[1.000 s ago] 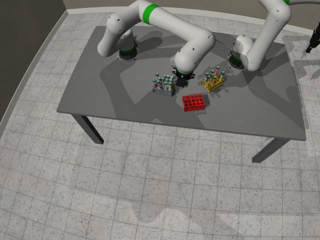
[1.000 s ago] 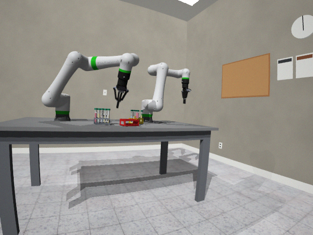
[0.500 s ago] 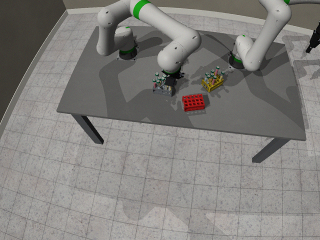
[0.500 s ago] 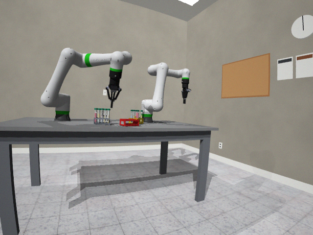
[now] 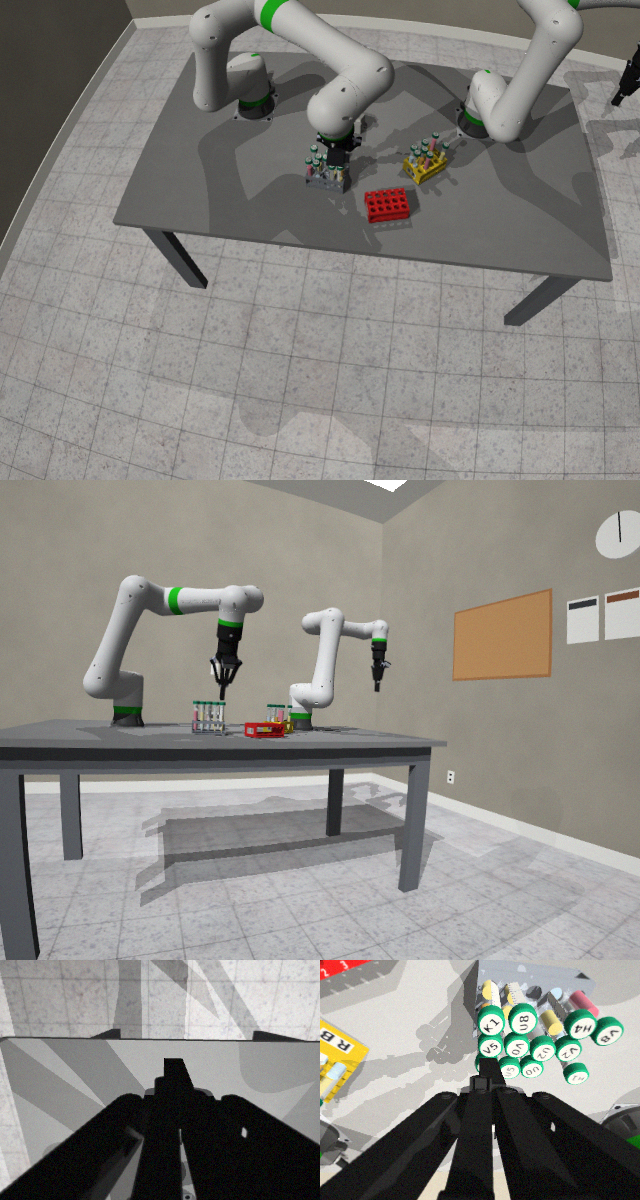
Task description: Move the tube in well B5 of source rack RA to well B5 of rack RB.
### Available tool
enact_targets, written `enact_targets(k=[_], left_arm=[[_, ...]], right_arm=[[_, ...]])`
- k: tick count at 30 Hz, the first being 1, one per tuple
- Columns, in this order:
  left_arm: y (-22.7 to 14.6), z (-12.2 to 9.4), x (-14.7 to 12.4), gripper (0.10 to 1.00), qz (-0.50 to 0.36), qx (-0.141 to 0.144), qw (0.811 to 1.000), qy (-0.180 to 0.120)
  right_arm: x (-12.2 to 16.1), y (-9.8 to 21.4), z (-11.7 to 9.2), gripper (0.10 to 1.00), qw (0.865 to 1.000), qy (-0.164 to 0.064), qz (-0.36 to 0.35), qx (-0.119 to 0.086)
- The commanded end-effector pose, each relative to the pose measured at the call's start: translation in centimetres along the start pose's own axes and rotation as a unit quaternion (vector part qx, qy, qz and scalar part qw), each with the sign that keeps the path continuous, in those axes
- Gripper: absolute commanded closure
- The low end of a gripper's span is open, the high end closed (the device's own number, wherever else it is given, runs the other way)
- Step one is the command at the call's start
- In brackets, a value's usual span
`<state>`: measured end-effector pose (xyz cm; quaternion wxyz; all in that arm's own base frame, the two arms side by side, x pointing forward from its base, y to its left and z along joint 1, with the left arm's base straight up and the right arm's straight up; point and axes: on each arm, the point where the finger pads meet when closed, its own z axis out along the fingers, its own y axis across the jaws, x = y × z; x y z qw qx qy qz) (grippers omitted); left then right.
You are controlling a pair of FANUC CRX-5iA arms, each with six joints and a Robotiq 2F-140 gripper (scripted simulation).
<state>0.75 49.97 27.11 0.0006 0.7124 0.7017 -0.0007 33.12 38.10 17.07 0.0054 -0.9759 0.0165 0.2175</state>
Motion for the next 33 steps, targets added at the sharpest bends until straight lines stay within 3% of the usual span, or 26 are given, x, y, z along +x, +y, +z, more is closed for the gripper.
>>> enact_targets(k=[1,3,8,18,20,26,33], left_arm=[[0.0,-0.1,0.0,0.999,0.000,0.000,1.000,0.001],[0.0,-0.1,0.0,0.999,0.000,0.000,1.000,0.001],[0.0,-0.1,0.0,0.999,0.000,0.000,1.000,0.001],[0.0,-0.1,0.0,0.999,0.000,0.000,1.000,0.001],[0.0,-0.1,0.0,0.999,0.000,0.000,1.000,0.001],[0.0,-0.1,0.0,0.999,0.000,0.000,1.000,0.001],[0.0,-0.1,0.0,0.999,0.000,0.000,1.000,0.001]], right_arm=[[-1.6,-0.1,0.7,0.999,0.998,0.002,-0.062,0.002],[-1.6,-0.1,0.7,0.999,0.998,0.002,-0.062,0.002],[-3.6,-0.1,1.6,0.999,0.989,0.002,-0.145,0.002],[-7.6,-0.2,3.4,0.999,0.952,0.002,-0.307,0.001],[-7.6,-0.2,3.4,0.999,0.952,0.002,-0.307,0.001],[-9.7,-0.2,4.5,0.999,0.916,0.002,-0.400,0.001],[-12.3,-0.2,5.7,0.999,0.864,0.002,-0.504,0.001]])
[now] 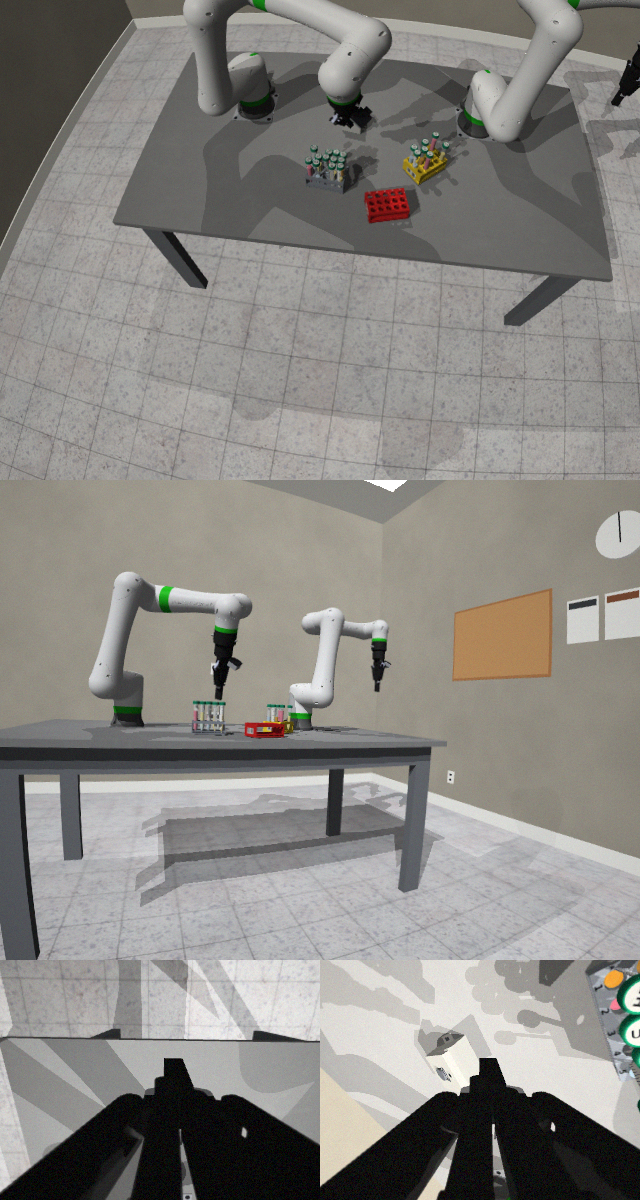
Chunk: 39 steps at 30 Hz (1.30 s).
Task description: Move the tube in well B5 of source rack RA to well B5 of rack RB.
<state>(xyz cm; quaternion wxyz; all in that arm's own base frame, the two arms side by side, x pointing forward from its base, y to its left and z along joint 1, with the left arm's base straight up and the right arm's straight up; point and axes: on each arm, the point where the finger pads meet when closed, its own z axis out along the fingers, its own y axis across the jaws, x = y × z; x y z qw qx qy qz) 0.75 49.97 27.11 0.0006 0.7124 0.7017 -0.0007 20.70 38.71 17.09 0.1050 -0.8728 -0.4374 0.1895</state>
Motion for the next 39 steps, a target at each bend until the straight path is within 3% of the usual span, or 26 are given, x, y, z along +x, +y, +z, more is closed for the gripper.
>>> enact_targets(k=[1,7,13,39], left_arm=[[0.0,-0.1,0.0,0.999,0.000,0.000,1.000,0.001],[0.0,-0.1,0.0,0.999,0.000,0.000,1.000,0.001],[0.0,-0.1,0.0,0.999,0.000,0.000,1.000,0.001],[0.0,-0.1,0.0,0.999,0.000,0.000,1.000,0.001]], right_arm=[[-0.7,-1.2,0.5,0.999,0.998,0.002,-0.064,0.000],[-1.5,-2.3,1.2,0.999,0.992,0.002,-0.130,0.000],[-2.7,-4.2,2.2,0.999,0.974,0.002,-0.228,0.000],[-7.1,-10.7,5.9,0.999,0.973,0.002,-0.230,0.000]])
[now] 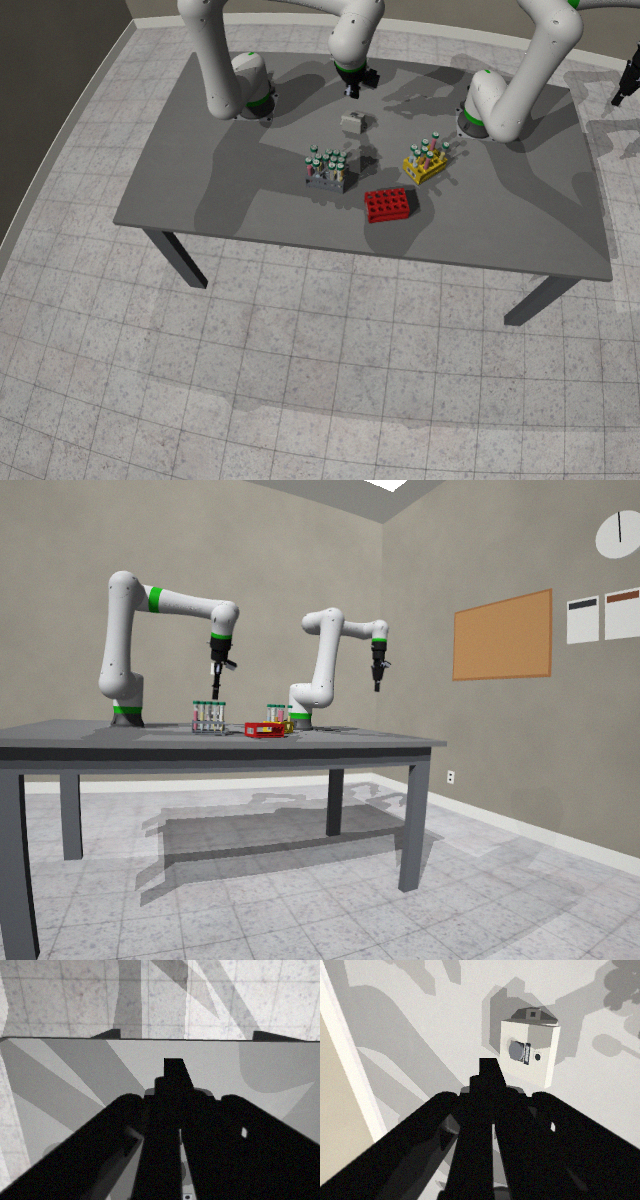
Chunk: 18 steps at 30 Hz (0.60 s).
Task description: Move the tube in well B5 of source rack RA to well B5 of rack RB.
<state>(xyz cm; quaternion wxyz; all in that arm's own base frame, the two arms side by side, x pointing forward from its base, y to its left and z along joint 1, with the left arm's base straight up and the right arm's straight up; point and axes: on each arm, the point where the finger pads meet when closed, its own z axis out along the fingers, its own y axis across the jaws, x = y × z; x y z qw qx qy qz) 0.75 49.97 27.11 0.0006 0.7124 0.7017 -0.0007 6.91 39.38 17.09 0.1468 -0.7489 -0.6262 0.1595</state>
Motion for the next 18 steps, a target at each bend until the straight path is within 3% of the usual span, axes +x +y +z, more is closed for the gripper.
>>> enact_targets(k=[1,18], left_arm=[[0.01,-0.09,0.03,0.999,0.000,0.000,1.000,0.001],[0.01,-0.09,0.03,0.999,0.000,0.000,1.000,0.001]], right_arm=[[-0.02,-0.55,0.18,0.999,1.000,0.001,0.000,-0.001],[0.06,0.15,-0.15,0.999,1.000,0.001,0.000,-0.001]])
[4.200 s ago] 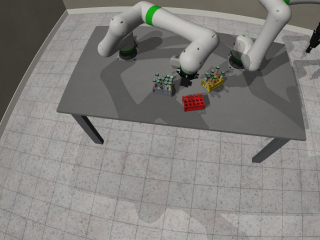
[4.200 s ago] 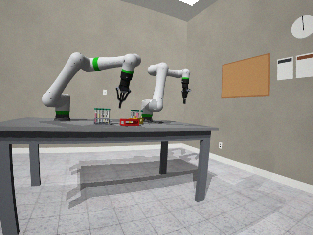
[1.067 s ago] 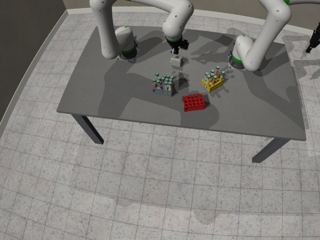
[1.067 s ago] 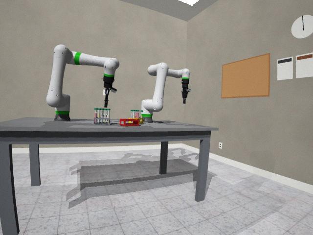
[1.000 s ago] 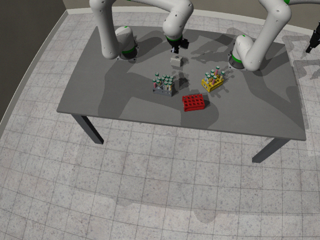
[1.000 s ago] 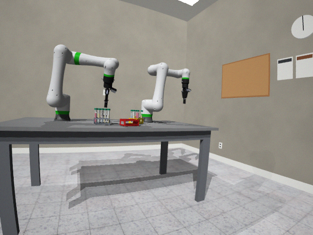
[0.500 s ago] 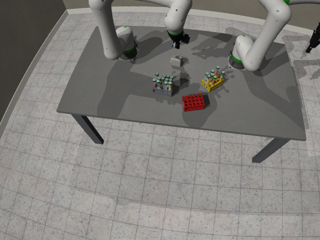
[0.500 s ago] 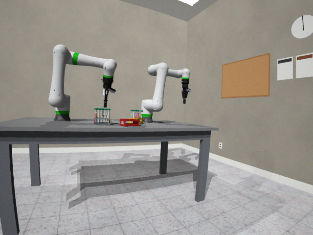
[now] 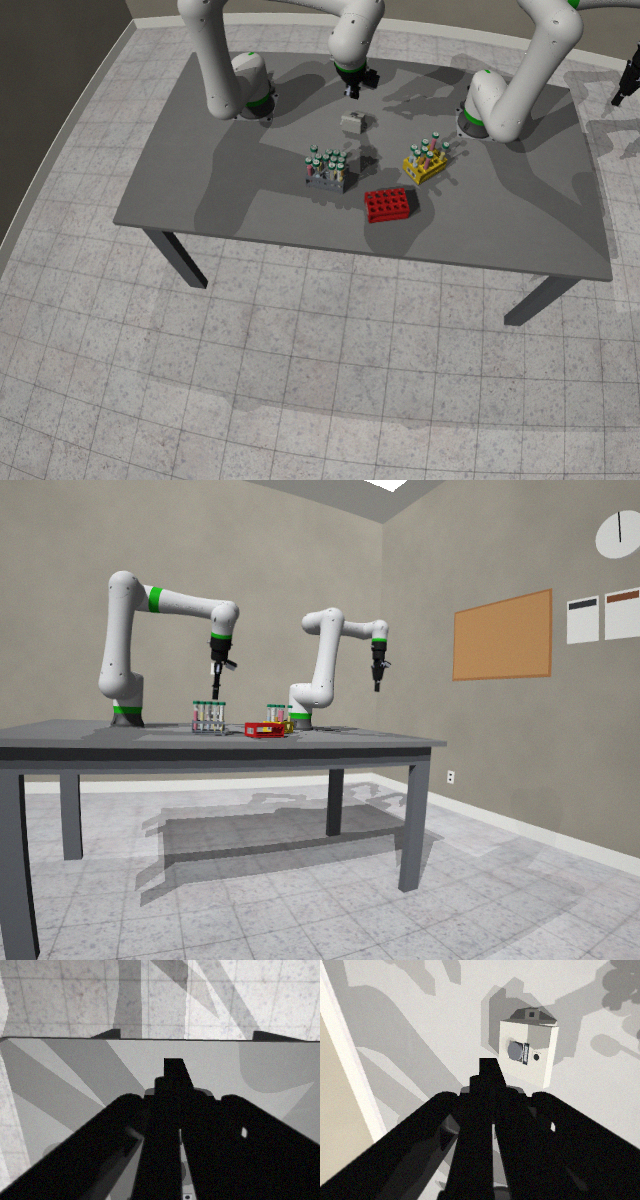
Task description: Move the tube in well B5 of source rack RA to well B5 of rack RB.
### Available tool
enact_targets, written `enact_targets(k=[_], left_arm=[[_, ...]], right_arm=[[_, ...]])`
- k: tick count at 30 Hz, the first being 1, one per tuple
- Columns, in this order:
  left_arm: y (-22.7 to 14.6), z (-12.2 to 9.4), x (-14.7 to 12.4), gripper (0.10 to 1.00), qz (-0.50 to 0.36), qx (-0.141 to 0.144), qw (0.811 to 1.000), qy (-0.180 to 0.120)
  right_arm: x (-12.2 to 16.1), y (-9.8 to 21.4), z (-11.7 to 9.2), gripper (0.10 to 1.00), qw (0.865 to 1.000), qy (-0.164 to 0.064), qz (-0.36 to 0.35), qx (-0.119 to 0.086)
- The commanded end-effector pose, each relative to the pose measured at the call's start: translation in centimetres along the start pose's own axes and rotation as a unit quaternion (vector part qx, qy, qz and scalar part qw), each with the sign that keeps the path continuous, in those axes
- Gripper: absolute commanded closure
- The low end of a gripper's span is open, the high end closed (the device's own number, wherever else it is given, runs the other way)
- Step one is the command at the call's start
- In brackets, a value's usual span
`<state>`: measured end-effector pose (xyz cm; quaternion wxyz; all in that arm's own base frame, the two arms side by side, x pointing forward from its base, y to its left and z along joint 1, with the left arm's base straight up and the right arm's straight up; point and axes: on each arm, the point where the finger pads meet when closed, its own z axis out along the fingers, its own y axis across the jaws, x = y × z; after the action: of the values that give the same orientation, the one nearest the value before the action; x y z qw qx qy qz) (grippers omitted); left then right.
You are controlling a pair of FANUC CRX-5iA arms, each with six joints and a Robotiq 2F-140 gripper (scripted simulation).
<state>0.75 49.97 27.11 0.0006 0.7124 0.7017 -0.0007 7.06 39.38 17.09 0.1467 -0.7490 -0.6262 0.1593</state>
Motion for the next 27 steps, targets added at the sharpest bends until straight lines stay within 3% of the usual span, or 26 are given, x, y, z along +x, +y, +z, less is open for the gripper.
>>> enact_targets(k=[1,5,27], left_arm=[[0.0,-0.1,0.0,0.999,0.000,0.000,1.000,0.001],[0.0,-0.1,0.0,0.999,0.000,0.000,1.000,0.001],[0.0,-0.1,0.0,0.999,0.000,0.000,1.000,0.001]], right_arm=[[0.0,0.0,-0.1,0.999,1.000,0.001,0.000,0.000],[0.0,0.1,-0.1,0.999,1.000,0.001,0.000,0.000],[0.3,2.1,3.8,0.999,1.000,0.001,0.000,0.000]])
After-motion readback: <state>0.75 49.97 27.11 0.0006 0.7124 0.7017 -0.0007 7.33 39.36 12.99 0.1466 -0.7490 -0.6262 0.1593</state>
